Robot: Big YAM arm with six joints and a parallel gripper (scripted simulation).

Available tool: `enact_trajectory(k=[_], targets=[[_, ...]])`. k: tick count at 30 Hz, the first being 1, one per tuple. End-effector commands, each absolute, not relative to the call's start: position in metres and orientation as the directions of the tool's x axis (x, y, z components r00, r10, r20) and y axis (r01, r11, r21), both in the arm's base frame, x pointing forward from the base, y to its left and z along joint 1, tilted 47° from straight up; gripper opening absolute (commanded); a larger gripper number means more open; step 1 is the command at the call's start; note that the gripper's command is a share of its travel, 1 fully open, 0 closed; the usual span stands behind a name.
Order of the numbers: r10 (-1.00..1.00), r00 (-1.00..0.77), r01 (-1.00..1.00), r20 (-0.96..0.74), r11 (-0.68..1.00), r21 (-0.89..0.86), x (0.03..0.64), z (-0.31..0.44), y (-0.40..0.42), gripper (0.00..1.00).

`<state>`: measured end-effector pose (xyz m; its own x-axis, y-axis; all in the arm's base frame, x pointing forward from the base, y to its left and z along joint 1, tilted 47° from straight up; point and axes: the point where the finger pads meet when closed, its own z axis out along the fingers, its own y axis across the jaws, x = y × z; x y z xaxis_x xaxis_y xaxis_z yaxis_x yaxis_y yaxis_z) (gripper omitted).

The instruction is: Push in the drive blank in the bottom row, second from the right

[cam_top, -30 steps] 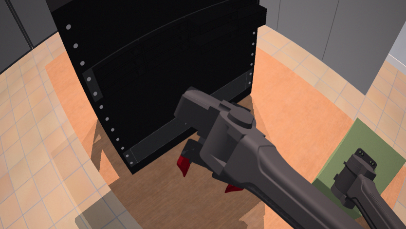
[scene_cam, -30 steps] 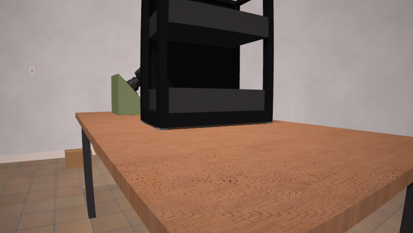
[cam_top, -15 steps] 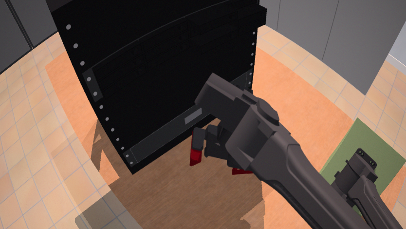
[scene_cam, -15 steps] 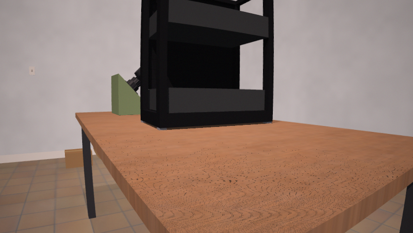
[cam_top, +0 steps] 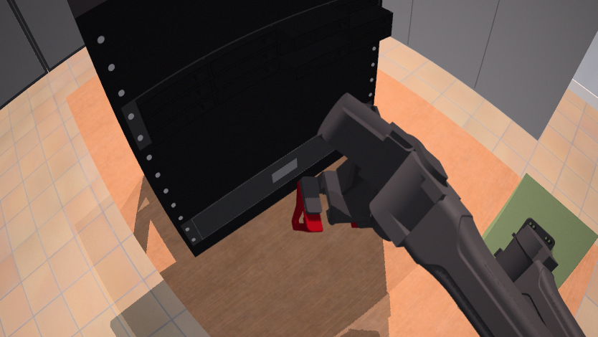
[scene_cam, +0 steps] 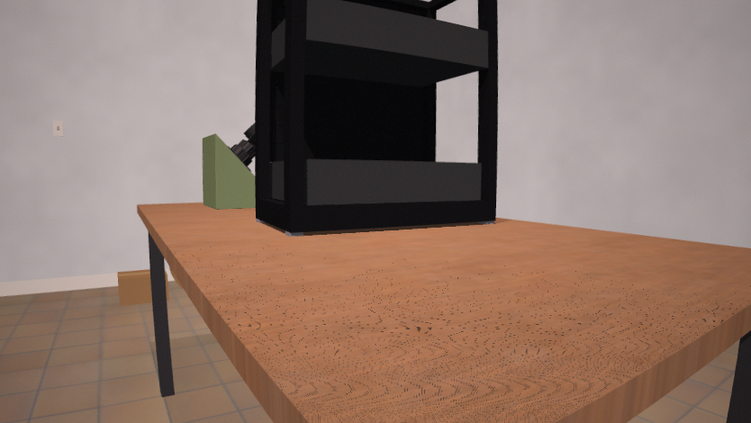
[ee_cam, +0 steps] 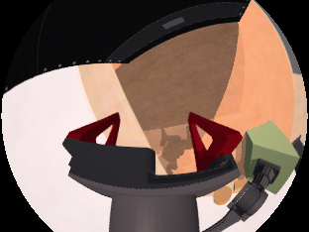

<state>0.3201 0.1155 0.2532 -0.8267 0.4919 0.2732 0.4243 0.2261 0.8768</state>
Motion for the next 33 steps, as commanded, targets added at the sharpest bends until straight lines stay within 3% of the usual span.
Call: enact_trajectory(k=[1,17,33], targets=[[0.492,-0.857,0.312,0.15,0.266,0.912,0.322,0.258,0.106,1.0],[0.519,-0.83,0.034,-0.206,0.416,0.909,0.324,0.253,0.069,1.0],[0.461,-0.675,-0.208,-0.576,0.631,0.748,0.322,0.248,0.027,1.0]])
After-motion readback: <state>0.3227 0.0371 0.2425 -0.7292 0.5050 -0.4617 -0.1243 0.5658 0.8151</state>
